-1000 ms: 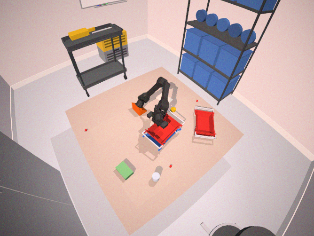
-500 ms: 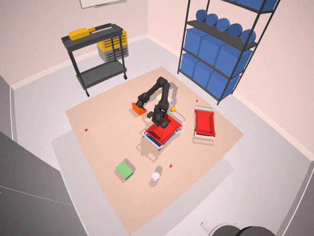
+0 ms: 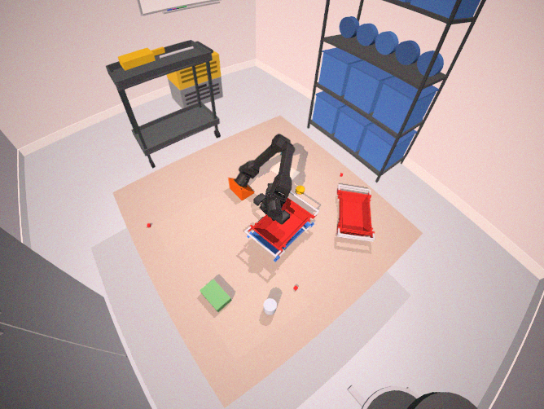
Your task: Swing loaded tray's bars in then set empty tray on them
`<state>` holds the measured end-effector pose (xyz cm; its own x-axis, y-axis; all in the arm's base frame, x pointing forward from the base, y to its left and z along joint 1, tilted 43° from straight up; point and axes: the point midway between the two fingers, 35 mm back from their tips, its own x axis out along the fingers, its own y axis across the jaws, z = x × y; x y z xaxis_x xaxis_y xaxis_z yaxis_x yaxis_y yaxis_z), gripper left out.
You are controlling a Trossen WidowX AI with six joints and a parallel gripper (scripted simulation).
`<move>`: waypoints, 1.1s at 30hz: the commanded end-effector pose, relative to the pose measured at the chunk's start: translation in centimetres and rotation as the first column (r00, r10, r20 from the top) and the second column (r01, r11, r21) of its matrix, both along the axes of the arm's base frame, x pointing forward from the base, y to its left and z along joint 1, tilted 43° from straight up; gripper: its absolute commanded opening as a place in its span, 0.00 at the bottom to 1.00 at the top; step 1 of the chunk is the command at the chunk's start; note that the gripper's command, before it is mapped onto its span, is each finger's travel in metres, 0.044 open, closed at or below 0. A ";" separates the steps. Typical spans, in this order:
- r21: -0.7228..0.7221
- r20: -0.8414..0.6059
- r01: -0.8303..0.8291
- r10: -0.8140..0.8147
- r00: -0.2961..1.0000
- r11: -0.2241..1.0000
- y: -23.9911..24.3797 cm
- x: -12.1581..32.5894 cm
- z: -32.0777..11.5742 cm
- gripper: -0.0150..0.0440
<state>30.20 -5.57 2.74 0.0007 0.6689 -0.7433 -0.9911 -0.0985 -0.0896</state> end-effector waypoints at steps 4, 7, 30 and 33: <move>-0.001 -0.009 0.001 -0.001 1.000 1.000 0.0 -0.1 -0.1 0.73; -0.001 -0.009 0.001 -0.001 1.000 1.000 0.0 -0.1 -0.1 0.80; -0.008 -0.012 0.045 -0.045 0.999 0.999 -2.7 0.4 2.7 1.00; -0.012 -0.017 0.066 -0.066 0.998 0.998 -4.0 0.4 4.1 1.00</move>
<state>30.52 -8.03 5.28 0.0202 0.6671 -0.7447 -0.9958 -0.0528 -0.0744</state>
